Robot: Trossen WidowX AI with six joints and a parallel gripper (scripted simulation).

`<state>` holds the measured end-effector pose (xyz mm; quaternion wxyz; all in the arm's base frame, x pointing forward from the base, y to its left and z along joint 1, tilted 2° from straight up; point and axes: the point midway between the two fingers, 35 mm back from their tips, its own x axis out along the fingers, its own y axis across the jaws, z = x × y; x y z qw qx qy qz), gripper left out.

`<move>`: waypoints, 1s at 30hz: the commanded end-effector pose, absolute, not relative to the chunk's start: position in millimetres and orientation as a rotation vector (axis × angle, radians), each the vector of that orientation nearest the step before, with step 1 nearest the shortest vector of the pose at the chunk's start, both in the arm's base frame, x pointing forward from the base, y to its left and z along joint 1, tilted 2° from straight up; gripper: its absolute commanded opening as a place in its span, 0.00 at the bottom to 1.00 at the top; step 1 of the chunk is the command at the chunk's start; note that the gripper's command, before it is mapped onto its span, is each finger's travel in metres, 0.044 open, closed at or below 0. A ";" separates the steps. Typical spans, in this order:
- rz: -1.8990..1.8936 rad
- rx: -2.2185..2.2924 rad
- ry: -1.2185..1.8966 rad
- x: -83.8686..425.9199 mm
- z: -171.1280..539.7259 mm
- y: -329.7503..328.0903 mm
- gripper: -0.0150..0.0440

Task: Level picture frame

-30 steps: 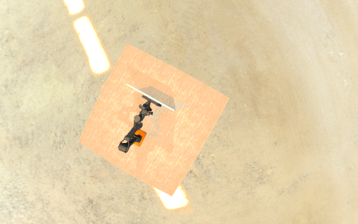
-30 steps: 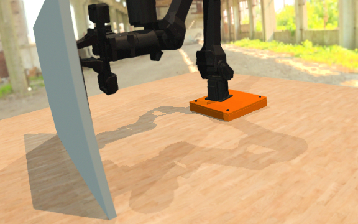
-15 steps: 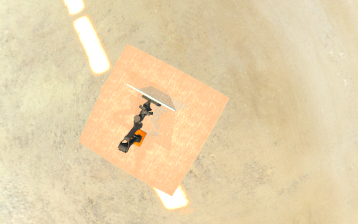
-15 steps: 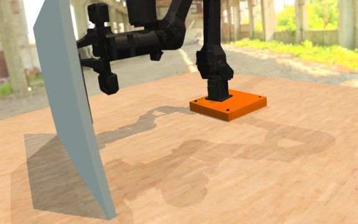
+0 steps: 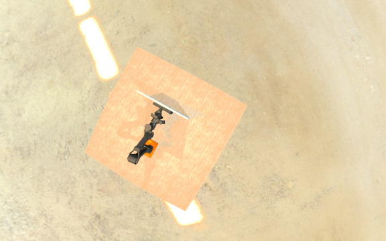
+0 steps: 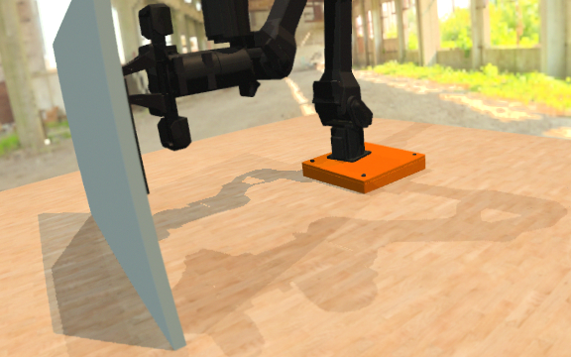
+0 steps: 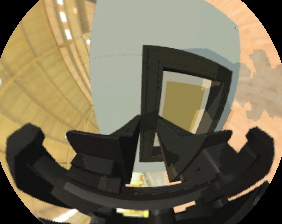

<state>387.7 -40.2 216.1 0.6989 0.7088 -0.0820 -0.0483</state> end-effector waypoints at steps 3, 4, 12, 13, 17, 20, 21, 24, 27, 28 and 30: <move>-0.103 1.614 -0.184 387.6 216.5 -40.3 0.25; -0.106 1.596 -0.184 387.7 216.1 -40.3 0.30; -0.106 1.596 -0.184 387.7 216.1 -40.3 0.65; -0.106 1.596 -0.184 387.7 216.1 -40.3 0.69; -0.106 1.594 -0.184 386.3 216.4 -39.9 0.69; -0.107 1.567 -0.181 366.4 219.3 -35.3 0.69; -0.108 1.555 -0.180 357.7 219.7 -33.5 0.69; -0.110 1.518 -0.177 332.1 218.2 -28.7 0.69; -0.111 1.482 -0.174 308.0 212.7 -25.0 0.69; -0.112 1.470 -0.173 300.4 210.0 -24.0 0.69; -0.113 1.455 -0.172 291.1 206.0 -22.8 0.69</move>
